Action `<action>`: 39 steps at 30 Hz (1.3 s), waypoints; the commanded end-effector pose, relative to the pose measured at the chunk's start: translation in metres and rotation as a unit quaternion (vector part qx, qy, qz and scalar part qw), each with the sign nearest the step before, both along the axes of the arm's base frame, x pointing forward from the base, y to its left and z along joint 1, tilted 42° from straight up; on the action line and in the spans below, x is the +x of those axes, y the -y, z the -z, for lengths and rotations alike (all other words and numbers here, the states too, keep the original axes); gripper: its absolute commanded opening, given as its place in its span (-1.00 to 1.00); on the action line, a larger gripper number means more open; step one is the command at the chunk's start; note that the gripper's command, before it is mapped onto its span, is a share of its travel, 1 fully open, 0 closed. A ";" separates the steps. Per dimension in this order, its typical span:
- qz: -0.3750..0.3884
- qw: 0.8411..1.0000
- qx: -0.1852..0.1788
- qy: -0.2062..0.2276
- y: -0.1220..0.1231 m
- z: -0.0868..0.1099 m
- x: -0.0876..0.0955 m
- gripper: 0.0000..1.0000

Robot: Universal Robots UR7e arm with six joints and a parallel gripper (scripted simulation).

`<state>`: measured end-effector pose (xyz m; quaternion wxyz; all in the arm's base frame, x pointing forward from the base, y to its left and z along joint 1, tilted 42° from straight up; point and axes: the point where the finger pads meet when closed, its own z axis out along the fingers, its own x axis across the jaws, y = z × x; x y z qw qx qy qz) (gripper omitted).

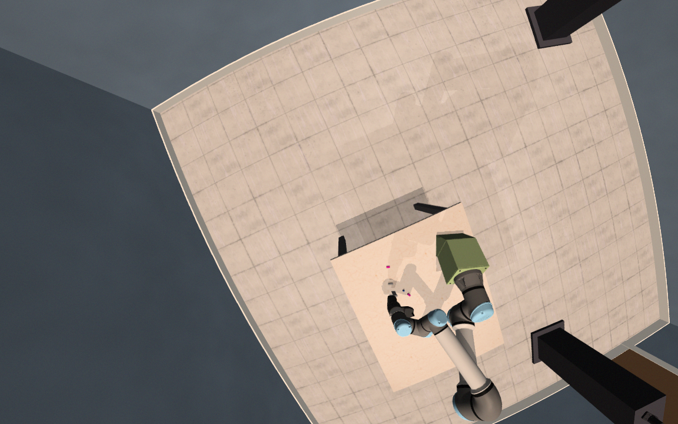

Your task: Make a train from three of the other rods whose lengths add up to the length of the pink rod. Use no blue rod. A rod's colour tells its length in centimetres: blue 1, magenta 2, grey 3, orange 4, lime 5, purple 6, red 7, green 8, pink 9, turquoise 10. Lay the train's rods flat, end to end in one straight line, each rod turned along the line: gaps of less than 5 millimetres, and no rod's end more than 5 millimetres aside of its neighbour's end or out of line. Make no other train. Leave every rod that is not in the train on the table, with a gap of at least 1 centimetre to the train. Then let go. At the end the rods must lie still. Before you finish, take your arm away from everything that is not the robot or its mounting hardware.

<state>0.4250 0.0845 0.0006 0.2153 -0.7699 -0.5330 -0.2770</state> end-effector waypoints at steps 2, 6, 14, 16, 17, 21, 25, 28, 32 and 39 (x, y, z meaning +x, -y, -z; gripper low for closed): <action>-0.039 0.999 -0.010 0.033 0.021 0.016 0.003 1.00; -0.083 0.994 -0.021 0.070 0.044 0.036 0.006 1.00; -0.142 0.982 -0.035 0.120 0.074 0.063 0.007 1.00; -0.146 0.981 -0.035 0.123 0.076 0.065 0.007 1.00; -0.146 0.981 -0.035 0.123 0.076 0.065 0.007 1.00; -0.155 0.978 -0.037 0.131 0.081 0.069 0.007 1.00; -0.157 0.978 -0.038 0.133 0.082 0.070 0.007 1.00; -0.157 0.978 -0.038 0.133 0.082 0.070 0.007 1.00; -0.157 0.978 -0.038 0.133 0.082 0.070 0.007 1.00; -0.157 0.978 -0.038 0.133 0.082 0.070 0.007 1.00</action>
